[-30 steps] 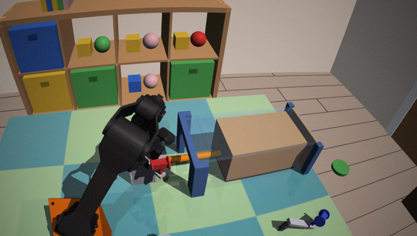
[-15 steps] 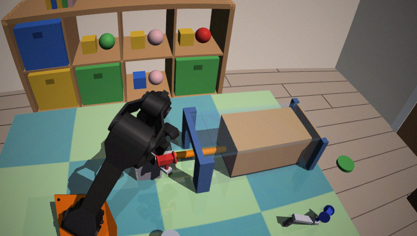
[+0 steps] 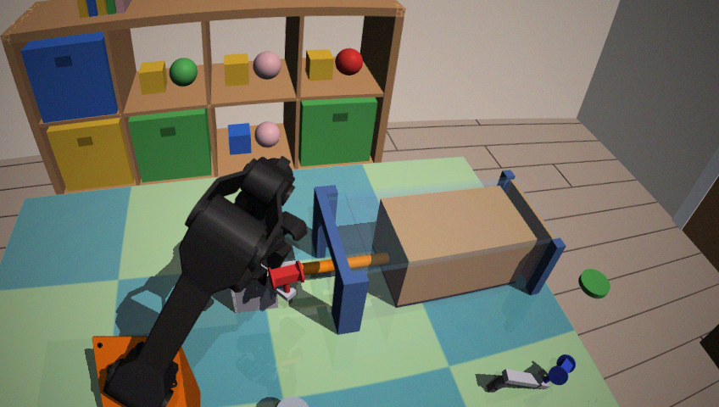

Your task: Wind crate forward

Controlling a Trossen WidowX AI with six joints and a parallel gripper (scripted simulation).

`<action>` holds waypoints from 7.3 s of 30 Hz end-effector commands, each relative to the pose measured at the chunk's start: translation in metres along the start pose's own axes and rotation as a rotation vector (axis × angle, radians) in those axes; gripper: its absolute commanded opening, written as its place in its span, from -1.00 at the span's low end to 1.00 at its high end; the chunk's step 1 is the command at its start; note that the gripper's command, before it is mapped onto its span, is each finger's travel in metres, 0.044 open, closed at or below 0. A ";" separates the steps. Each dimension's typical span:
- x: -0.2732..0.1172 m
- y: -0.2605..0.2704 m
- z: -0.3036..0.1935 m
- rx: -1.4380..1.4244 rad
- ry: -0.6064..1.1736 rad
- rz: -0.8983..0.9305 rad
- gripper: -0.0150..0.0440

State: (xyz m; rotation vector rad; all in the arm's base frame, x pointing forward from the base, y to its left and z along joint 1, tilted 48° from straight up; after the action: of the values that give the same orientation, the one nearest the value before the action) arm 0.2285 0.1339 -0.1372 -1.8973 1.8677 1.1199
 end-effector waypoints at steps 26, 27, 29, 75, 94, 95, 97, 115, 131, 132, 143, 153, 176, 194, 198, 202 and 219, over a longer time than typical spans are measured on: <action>0.004 0.002 0.000 0.116 -0.001 0.008 -0.49; 0.004 0.002 0.000 0.116 -0.001 0.008 -0.49; 0.004 0.002 0.000 0.116 -0.001 0.008 -0.49; 0.001 0.003 0.000 0.122 0.012 0.002 0.93; -0.130 -0.007 -0.015 0.127 -0.066 0.061 1.00; -0.130 -0.007 -0.015 0.127 -0.066 0.061 1.00; -0.127 -0.008 -0.013 0.123 -0.067 0.041 1.00; -0.088 0.003 -0.040 1.468 -0.013 0.096 -0.49; -0.081 0.004 -0.039 1.468 -0.013 0.096 -0.49; -0.079 0.004 -0.039 1.469 -0.013 0.096 -0.49; -0.078 0.008 -0.048 1.468 -0.012 0.096 -0.49; -0.077 0.015 -0.063 1.468 -0.011 0.096 -0.49; -0.107 0.008 -0.053 1.469 -0.012 0.097 -0.49; -0.079 0.005 -0.039 1.468 -0.013 0.096 -0.49; -0.078 0.005 -0.039 1.468 -0.012 0.096 -0.49; -0.078 0.006 -0.041 1.468 -0.012 0.096 -0.49; -0.077 0.016 -0.065 1.468 -0.011 0.096 -0.49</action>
State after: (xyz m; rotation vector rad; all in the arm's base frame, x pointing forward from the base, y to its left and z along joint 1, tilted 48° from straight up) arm 0.2446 0.1504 -0.0429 -0.8824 1.8306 -0.3280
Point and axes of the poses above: the point midway between the two fingers, 35 mm back from their tips, its own x axis out along the fingers, its own y axis across the jaws, z = x × y, the point moved 8 cm from there along -x, back along the fingers, and after that the axes turned 13 degrees about x, right-handed, at the moved point
